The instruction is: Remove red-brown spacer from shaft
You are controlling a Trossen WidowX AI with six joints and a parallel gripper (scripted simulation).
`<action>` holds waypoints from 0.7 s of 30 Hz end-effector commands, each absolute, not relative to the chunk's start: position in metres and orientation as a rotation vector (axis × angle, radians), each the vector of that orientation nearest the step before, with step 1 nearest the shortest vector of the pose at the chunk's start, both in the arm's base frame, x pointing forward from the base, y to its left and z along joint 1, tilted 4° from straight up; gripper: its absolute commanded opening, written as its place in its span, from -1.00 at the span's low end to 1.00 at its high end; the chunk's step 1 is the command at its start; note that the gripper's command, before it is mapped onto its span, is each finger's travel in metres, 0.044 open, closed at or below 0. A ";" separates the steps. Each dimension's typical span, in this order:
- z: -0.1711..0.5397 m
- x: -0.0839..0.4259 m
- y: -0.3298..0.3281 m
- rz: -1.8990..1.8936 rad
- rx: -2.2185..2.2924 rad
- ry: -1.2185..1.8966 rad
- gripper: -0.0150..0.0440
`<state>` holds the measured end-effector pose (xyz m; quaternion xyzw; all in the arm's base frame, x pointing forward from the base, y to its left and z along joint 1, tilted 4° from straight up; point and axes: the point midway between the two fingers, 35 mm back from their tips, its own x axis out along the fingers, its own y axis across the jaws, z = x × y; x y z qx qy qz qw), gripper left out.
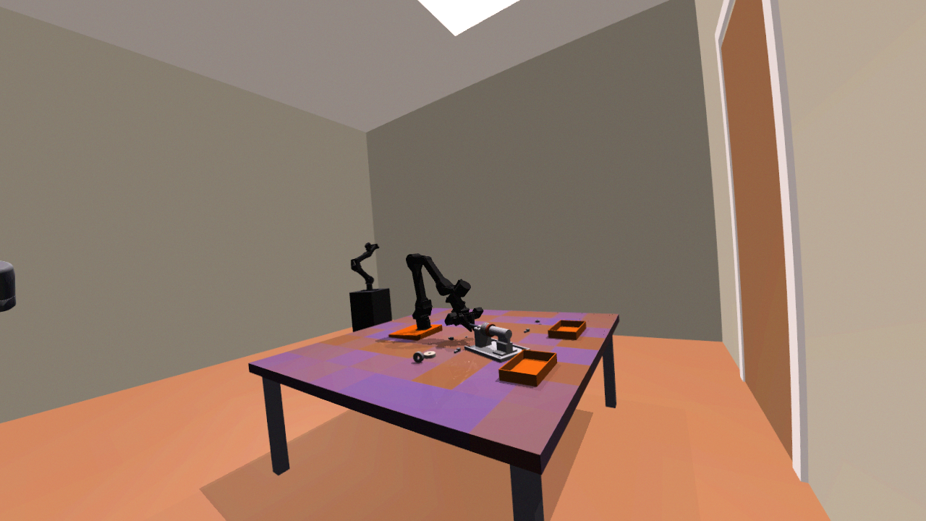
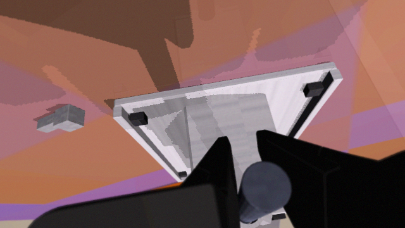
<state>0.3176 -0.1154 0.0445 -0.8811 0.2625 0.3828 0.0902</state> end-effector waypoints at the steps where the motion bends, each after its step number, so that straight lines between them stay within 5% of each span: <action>1: 0.044 0.317 -0.115 1.136 -2.617 0.783 -0.49; 21: 0.044 0.315 -0.114 1.137 -2.617 0.783 -0.49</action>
